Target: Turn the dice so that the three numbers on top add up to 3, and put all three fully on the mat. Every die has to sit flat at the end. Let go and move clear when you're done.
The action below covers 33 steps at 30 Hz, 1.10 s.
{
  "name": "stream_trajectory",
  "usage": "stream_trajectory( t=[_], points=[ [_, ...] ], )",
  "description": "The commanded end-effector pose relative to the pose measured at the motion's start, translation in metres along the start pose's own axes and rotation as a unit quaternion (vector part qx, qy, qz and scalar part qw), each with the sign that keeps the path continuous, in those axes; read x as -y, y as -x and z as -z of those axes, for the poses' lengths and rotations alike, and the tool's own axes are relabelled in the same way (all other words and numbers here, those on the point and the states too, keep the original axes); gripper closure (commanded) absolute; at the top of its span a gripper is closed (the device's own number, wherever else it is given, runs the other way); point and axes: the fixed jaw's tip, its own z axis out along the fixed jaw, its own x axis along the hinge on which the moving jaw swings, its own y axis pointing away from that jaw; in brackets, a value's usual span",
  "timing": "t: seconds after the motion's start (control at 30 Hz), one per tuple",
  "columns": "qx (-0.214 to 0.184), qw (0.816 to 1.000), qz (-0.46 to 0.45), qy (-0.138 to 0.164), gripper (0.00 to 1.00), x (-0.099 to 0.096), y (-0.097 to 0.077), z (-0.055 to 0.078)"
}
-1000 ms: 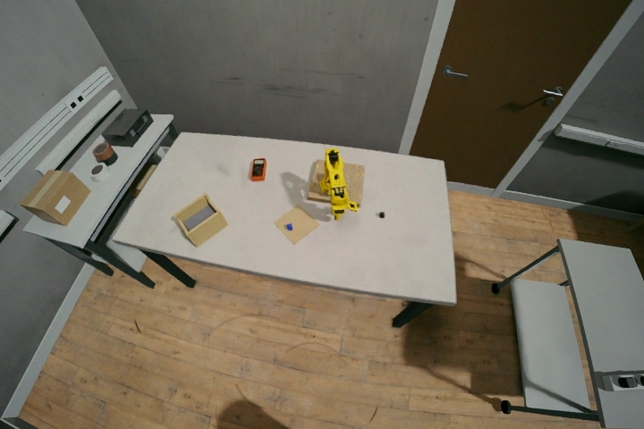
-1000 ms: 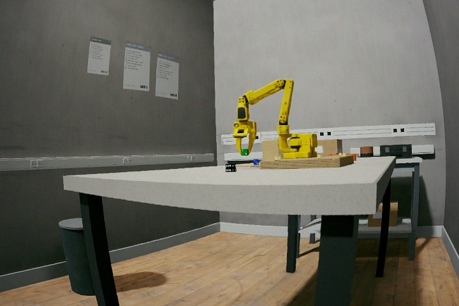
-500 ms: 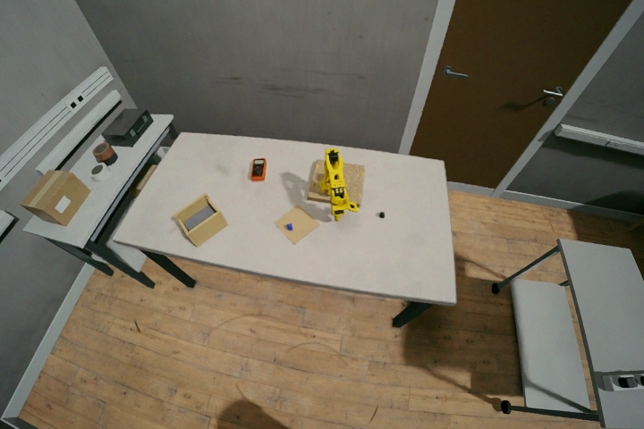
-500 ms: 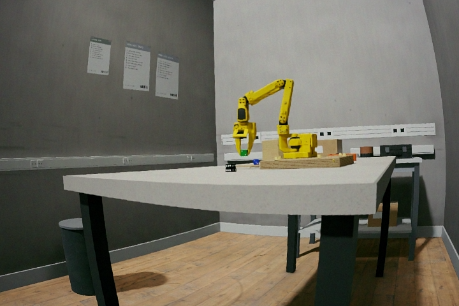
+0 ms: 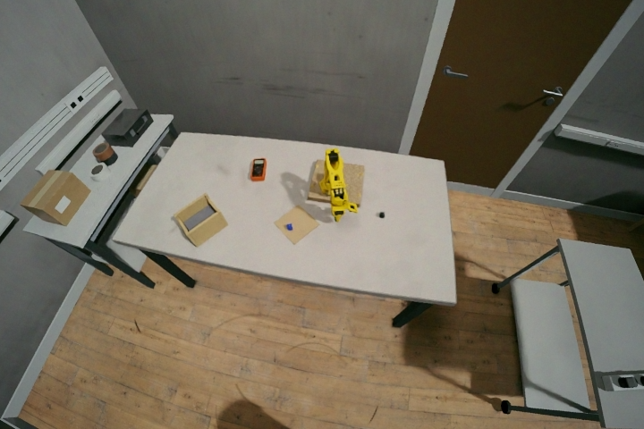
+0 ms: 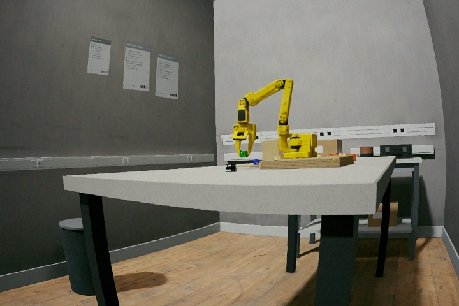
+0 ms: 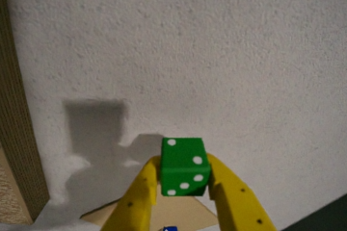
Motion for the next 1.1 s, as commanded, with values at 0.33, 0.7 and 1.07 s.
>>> stream_trajectory(
  t=[0.33,0.7,1.07],
  points=[
    [0.001,1.000,-0.007,0.011,1.00,-0.004,-0.001,-0.009],
    [0.001,1.000,-0.007,0.011,1.00,-0.004,0.000,-0.013],
    [0.001,1.000,-0.007,0.011,1.00,-0.004,0.000,-0.016]
  ],
)
